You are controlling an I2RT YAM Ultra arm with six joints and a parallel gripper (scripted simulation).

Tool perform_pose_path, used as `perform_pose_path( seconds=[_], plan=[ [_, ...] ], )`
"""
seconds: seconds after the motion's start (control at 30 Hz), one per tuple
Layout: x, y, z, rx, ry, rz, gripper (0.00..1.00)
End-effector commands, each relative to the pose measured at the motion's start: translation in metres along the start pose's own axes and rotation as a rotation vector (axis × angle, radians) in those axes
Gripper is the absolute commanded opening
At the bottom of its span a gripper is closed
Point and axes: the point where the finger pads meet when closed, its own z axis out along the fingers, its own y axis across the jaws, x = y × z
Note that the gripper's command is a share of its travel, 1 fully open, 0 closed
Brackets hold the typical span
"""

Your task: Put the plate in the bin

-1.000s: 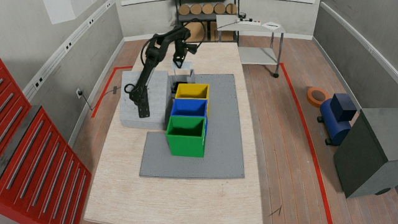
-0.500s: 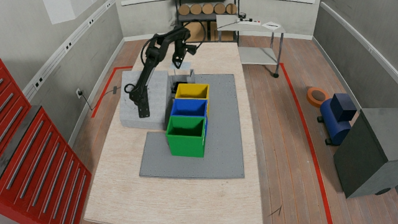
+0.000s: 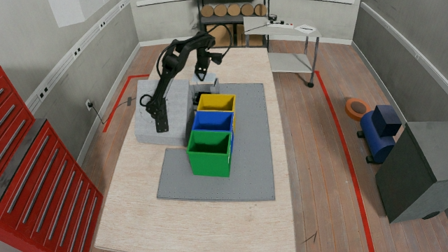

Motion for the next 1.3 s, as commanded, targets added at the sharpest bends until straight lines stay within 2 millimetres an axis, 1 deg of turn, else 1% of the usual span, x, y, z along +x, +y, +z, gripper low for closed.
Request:
perform_pose_path(
  seconds=[0.0,0.03,0.4,0.5,0.57,0.97,1.03,1.07,1.1,1.13,1.27],
  plan=[
    [-0.007,-0.003,-0.019,-0.059,-0.065,-0.013,0.0],
    [-0.011,-0.009,-0.017,-0.06,-0.054,-0.002,0.0],
    [-0.017,-0.044,-0.016,-0.058,-0.058,-0.005,0.0],
    [-0.015,-0.046,-0.017,-0.057,-0.066,-0.013,0.0],
    [-0.02,-0.055,-0.014,-0.057,-0.055,-0.002,0.0],
    [-0.028,-0.094,-0.012,-0.055,-0.055,-0.002,0.0],
    [-0.028,-0.094,-0.012,-0.055,-0.055,-0.002,0.0],
    [-0.03,-0.091,-0.022,-0.076,-0.081,-0.004,0.0],
    [-0.027,-0.099,-0.013,-0.052,-0.061,-0.01,0.0],
    [-0.028,-0.106,-0.011,-0.044,-0.049,-0.007,0.0],
    [-0.029,-0.122,-0.01,-0.034,-0.043,-0.013,0.0]
  ],
)
